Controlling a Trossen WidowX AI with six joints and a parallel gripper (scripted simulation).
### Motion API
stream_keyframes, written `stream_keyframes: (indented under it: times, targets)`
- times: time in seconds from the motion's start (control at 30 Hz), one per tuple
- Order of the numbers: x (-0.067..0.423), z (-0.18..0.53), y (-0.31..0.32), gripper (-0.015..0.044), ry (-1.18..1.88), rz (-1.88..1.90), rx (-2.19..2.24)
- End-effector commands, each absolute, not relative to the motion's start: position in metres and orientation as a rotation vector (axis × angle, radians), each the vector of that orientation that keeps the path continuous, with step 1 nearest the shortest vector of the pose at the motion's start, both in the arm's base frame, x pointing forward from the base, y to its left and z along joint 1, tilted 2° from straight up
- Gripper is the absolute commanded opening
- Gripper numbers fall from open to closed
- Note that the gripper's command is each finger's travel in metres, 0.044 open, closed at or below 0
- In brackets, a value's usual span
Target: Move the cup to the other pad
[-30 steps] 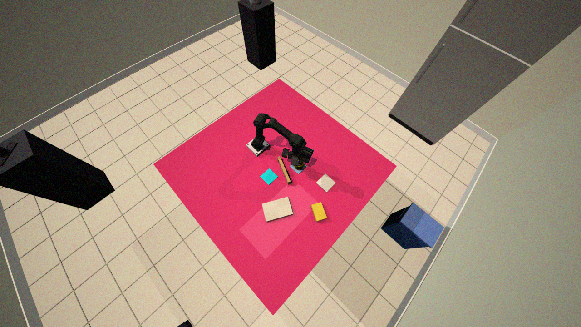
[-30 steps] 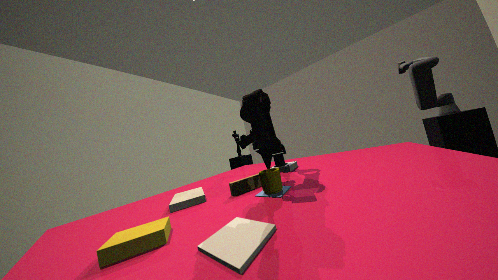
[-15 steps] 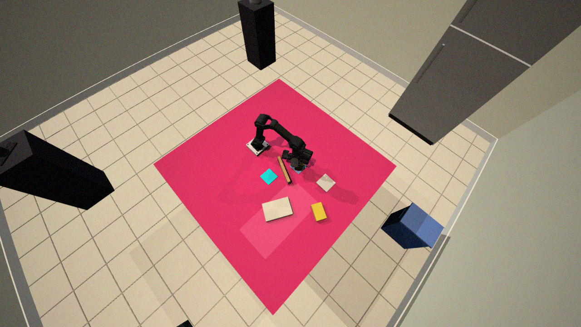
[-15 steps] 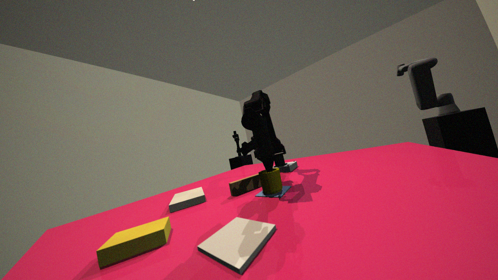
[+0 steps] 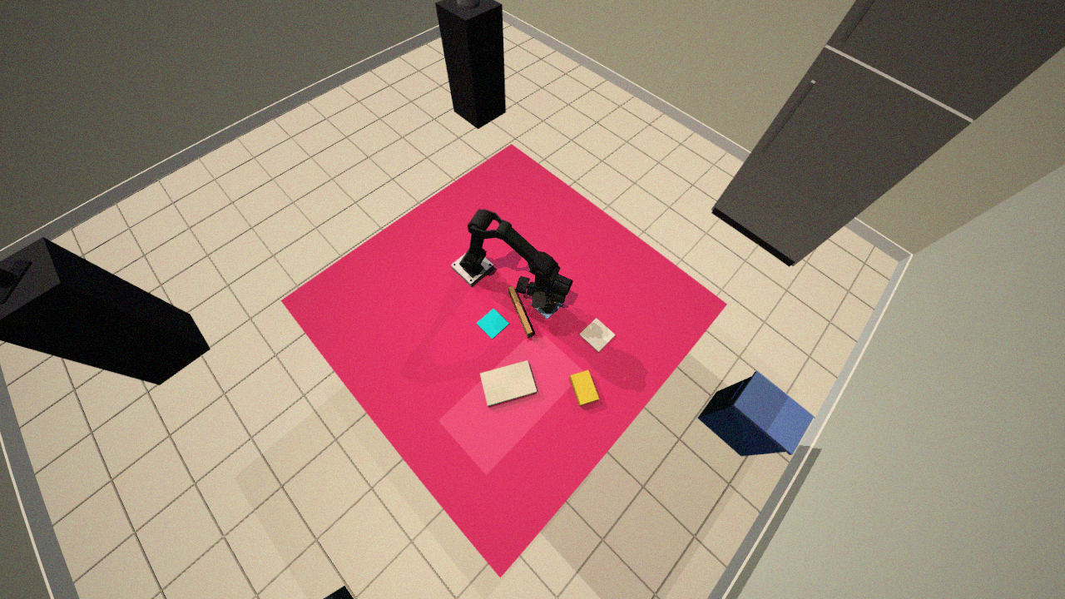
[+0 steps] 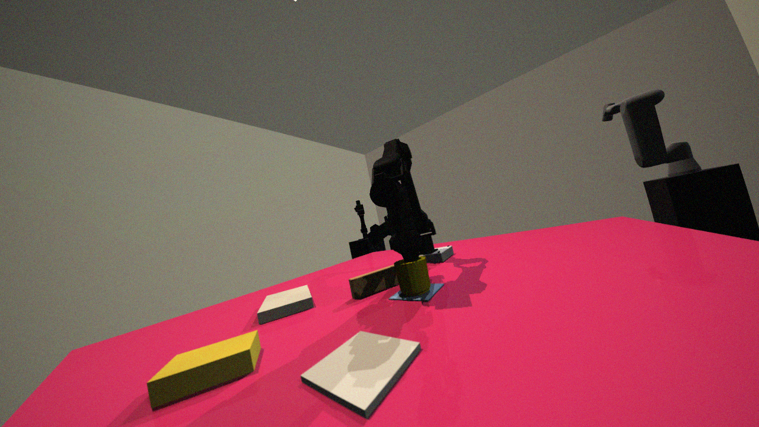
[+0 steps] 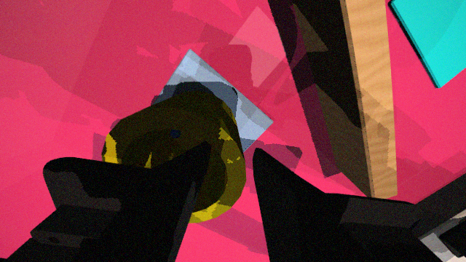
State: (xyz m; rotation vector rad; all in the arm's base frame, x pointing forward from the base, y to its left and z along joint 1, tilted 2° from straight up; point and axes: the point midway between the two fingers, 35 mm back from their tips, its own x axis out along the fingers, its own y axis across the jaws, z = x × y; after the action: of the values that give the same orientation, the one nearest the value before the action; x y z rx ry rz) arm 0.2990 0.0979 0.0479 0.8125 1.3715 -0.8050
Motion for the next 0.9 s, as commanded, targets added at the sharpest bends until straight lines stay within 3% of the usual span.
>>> stream_keyframes:
  times: [0.0,0.67,0.87]
  targets:
    - [0.299,0.048,0.098,0.014,1.371,-0.805,0.813]
    - [0.299,0.048,0.098,0.0,1.371,-0.805,0.813]
    - [0.3,0.06,0.099,0.0,1.371,-0.805,0.812]
